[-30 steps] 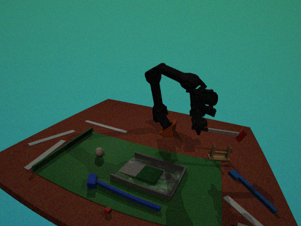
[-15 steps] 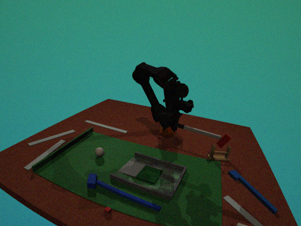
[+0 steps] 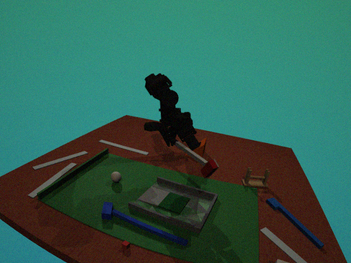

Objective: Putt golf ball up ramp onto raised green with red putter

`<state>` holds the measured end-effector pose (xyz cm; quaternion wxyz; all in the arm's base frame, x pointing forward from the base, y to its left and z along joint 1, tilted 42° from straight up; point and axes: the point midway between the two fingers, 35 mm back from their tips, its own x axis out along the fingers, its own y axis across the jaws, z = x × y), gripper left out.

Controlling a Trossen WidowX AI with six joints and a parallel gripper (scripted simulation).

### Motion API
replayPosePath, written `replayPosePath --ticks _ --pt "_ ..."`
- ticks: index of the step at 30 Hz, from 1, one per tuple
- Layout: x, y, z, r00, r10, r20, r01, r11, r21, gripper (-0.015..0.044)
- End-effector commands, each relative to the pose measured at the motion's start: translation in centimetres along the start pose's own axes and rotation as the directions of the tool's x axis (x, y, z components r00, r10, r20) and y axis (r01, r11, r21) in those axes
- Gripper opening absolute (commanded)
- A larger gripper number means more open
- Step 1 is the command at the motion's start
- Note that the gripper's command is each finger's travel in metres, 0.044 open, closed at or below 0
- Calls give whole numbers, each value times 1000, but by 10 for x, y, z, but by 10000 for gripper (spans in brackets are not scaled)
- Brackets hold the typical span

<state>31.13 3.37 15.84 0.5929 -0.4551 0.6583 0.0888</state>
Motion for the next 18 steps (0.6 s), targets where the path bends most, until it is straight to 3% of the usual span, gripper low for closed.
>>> replayPosePath --ticks 1,18 --pt "-8 -19 -29 999 -31 -11 32 991 127 0" --pt "-41 -61 -162 983 -143 -119 186 780 598 0"
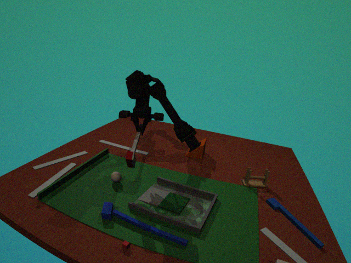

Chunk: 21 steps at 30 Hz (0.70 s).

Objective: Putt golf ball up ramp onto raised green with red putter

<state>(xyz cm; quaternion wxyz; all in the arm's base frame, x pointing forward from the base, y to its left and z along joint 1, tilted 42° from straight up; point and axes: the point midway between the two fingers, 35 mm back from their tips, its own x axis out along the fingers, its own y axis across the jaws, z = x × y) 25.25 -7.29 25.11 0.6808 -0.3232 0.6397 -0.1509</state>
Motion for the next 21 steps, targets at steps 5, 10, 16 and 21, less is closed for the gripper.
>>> replayPosePath --ticks 5,10,16,21 --pt "-11 -39 -53 996 -78 -37 85 967 241 0" --pt "-12 -41 -58 996 -85 -42 93 961 261 0" --pt "1 -42 -58 995 -70 -76 90 949 303 0" --pt "21 -44 -60 990 -44 -130 90 925 370 0"
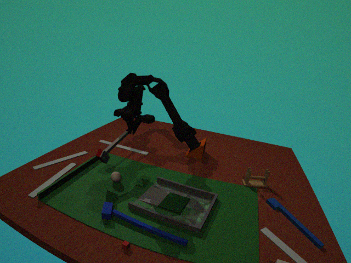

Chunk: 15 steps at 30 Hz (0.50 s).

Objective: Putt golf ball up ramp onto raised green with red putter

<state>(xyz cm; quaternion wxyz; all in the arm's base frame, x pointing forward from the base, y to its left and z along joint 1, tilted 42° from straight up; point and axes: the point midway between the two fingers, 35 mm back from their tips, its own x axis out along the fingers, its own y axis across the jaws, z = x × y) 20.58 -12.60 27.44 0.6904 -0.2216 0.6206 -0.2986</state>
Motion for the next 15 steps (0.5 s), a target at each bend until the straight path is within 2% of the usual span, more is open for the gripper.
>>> replayPosePath --ticks 1,15 --pt "16 1 0 999 10 -45 -8 999 54 0" --pt "32 1 -1 999 12 -53 -8 998 64 0"
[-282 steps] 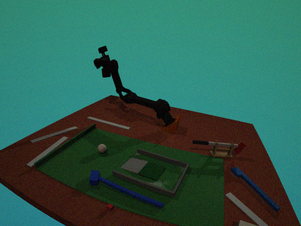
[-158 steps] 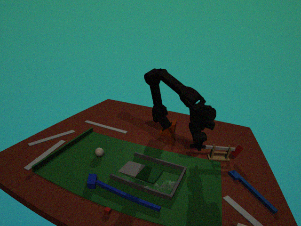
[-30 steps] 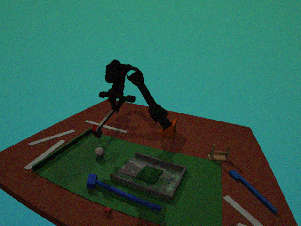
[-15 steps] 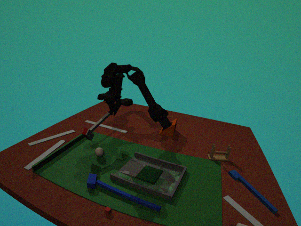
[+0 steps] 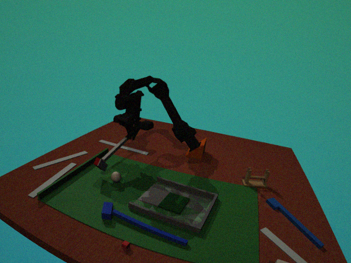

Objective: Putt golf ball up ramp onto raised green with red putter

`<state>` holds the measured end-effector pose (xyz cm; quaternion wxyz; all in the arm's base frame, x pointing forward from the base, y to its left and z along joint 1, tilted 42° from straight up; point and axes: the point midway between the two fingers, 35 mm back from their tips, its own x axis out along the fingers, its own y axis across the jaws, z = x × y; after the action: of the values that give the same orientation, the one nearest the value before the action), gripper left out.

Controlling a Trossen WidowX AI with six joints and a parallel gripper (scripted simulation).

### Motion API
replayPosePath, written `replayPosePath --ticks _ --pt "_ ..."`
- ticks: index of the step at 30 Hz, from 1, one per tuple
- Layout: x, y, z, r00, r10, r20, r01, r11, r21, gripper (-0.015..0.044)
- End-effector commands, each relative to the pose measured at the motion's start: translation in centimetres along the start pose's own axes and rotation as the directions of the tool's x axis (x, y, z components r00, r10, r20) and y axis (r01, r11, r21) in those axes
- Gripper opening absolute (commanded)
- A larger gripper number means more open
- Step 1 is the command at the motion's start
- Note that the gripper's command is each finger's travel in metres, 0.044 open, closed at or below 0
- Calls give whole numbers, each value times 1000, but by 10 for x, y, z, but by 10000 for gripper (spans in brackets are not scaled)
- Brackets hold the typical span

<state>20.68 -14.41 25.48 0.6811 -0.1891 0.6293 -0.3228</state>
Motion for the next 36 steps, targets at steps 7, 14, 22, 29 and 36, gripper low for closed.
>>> replayPosePath --ticks 7,14,22,29,36 --pt "16 1 0 1000 4 1 -4 1000 -2 0" --pt "18 0 -1 1000 -2 -3 2 1000 0 0" --pt "19 -1 -1 1000 -1 -2 1 1000 0 0" --pt "20 -21 0 1000 1 0 -1 1000 0 0" --pt "22 -26 -2 1000 -4 -7 4 1000 -1 0"
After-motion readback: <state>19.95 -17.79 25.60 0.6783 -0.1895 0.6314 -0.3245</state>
